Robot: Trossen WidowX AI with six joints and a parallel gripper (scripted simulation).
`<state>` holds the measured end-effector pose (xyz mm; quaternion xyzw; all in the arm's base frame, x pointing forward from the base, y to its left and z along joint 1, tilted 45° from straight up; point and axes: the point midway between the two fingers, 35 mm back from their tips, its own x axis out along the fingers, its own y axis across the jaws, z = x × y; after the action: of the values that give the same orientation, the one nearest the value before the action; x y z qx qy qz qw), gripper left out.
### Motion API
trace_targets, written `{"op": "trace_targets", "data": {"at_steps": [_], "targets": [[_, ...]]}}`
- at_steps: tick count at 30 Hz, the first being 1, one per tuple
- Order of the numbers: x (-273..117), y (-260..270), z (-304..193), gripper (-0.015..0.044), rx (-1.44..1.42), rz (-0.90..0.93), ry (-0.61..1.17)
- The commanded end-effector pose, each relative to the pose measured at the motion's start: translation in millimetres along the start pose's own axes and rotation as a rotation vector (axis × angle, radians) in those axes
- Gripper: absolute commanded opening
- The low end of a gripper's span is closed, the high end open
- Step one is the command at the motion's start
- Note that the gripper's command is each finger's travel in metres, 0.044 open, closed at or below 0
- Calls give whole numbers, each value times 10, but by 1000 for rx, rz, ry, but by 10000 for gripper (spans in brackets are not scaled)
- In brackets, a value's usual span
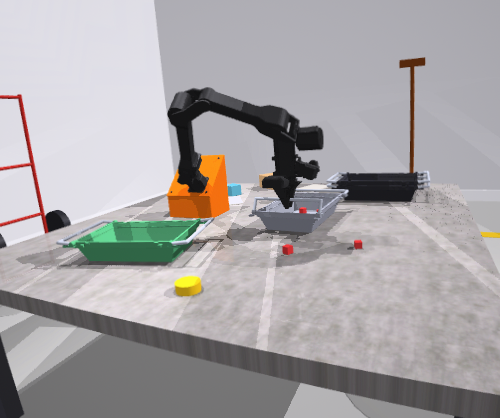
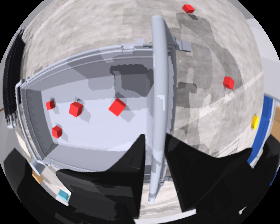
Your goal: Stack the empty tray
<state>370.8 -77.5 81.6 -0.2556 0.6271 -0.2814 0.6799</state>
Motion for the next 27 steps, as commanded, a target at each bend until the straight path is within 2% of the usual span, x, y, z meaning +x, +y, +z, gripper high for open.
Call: {"op": "trace_targets", "data": {"at_steps": [1,6,14,27], "targets": [[137,146,-32,84,-4,3,14],[106,166,-24,84,-4,4,14],[-294,117,-3,84,-4,5,14],[-223,152,-6,84,-14,8,15]]}}
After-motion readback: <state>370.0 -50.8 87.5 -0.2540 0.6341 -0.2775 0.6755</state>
